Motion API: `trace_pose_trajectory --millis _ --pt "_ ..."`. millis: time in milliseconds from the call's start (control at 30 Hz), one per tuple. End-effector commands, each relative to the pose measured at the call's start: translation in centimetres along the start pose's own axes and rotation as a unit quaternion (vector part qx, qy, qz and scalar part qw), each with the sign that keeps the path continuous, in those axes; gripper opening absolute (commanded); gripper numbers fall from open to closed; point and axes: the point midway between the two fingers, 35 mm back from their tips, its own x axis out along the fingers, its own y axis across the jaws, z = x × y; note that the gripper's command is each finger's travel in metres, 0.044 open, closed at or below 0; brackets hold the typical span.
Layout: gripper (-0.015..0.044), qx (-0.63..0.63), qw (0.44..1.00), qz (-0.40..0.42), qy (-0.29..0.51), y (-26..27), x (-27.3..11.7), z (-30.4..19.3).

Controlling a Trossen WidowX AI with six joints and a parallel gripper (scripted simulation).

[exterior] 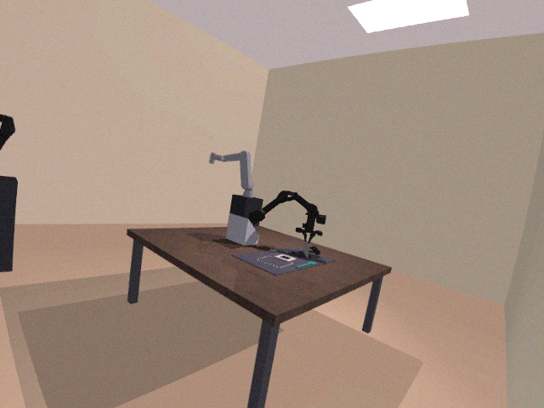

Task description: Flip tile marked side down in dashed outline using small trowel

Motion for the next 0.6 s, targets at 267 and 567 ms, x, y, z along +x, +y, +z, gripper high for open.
trace_pose_trajectory --millis 267,567 --pt "0.01 -0.002 1.0 0.001 -0.003 2.3 0.1 0.1" --pt "0.01 -0.001 1.0 0.002 -0.003 4.2 0.1 0.1"
